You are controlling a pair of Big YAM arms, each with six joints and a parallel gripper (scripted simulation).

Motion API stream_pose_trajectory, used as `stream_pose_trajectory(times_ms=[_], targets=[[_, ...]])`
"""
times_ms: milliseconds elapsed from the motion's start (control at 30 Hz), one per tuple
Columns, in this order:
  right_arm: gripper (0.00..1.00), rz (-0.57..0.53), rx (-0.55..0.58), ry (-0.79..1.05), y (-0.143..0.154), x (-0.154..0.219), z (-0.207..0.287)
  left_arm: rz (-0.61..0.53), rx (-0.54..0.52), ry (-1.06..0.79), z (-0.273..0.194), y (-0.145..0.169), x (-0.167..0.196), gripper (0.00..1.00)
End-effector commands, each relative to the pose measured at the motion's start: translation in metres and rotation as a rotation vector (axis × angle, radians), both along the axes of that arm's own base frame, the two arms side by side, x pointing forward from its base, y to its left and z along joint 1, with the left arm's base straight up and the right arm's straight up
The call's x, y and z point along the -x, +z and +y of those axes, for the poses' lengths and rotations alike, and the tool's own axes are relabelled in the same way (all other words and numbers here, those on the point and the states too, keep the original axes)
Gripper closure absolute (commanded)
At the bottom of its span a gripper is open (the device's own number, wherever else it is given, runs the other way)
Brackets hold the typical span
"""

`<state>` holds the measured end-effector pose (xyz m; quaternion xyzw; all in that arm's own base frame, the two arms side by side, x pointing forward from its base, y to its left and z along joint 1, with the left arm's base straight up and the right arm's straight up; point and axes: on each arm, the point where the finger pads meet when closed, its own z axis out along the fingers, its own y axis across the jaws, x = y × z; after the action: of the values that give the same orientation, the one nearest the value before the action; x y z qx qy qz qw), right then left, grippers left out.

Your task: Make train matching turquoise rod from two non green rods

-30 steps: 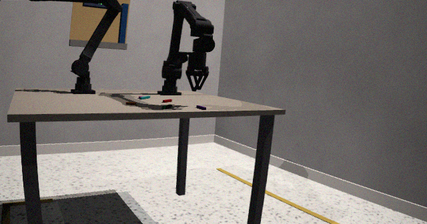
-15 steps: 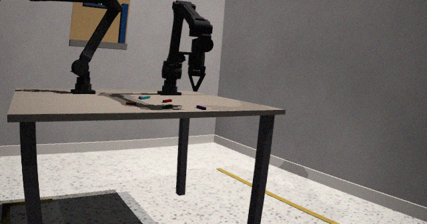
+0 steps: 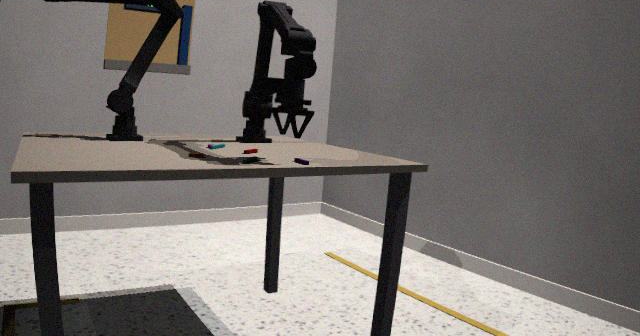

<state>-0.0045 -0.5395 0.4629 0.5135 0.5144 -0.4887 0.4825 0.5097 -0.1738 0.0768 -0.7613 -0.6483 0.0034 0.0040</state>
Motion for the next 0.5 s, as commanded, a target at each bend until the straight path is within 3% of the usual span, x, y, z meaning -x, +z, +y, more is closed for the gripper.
stream_pose_trajectory(times_ms=[0, 467], targets=[[0.00, -0.007, 0.057, 0.004, 0.0376, -0.0032, -0.0054, -0.057, 0.019, 0.165, -0.0158, 0.0247, -0.0223, 0.00], [0.00, -0.007, 0.057, 0.004, 0.0376, -0.0032, -0.0054, -0.058, 0.030, 0.554, -0.0235, 0.0284, -0.0227, 0.00]])
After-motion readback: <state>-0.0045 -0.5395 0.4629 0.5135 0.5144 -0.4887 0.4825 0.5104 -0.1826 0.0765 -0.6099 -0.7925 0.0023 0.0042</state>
